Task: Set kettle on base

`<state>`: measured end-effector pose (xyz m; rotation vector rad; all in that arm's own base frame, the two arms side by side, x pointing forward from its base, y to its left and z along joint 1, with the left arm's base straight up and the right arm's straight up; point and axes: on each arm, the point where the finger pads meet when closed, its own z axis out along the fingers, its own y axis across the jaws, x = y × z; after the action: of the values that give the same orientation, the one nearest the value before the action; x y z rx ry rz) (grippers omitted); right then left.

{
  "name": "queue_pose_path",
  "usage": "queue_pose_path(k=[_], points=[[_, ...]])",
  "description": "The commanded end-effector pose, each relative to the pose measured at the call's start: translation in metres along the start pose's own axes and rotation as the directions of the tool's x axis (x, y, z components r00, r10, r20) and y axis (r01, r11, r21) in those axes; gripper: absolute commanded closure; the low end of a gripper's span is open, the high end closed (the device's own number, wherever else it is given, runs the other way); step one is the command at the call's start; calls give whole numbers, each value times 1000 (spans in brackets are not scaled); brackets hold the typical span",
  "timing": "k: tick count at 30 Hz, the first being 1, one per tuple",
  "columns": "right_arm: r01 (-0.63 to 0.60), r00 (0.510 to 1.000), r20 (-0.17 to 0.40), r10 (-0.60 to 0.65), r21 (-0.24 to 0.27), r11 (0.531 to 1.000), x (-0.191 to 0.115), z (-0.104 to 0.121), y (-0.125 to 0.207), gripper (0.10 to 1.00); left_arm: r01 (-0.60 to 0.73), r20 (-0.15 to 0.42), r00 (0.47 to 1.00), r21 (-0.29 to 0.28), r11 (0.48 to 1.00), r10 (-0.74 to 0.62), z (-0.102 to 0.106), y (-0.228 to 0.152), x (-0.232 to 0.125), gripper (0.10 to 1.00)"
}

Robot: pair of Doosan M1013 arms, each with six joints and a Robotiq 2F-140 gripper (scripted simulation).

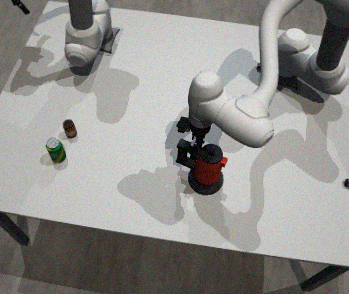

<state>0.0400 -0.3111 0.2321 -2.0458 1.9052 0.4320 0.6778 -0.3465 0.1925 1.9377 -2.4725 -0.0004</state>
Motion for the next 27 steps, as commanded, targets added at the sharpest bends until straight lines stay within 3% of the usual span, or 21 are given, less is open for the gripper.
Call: queue_pose_path(k=[1,27], points=[[0,1000,-1,0,1,1000,0,-1,0,98,0,0,1000,2,1000,0,-1,0,0,999],[0,1000,-1,0,1,1000,0,-1,0,98,0,0,1000,2,1000,0,19,0,0,999]])
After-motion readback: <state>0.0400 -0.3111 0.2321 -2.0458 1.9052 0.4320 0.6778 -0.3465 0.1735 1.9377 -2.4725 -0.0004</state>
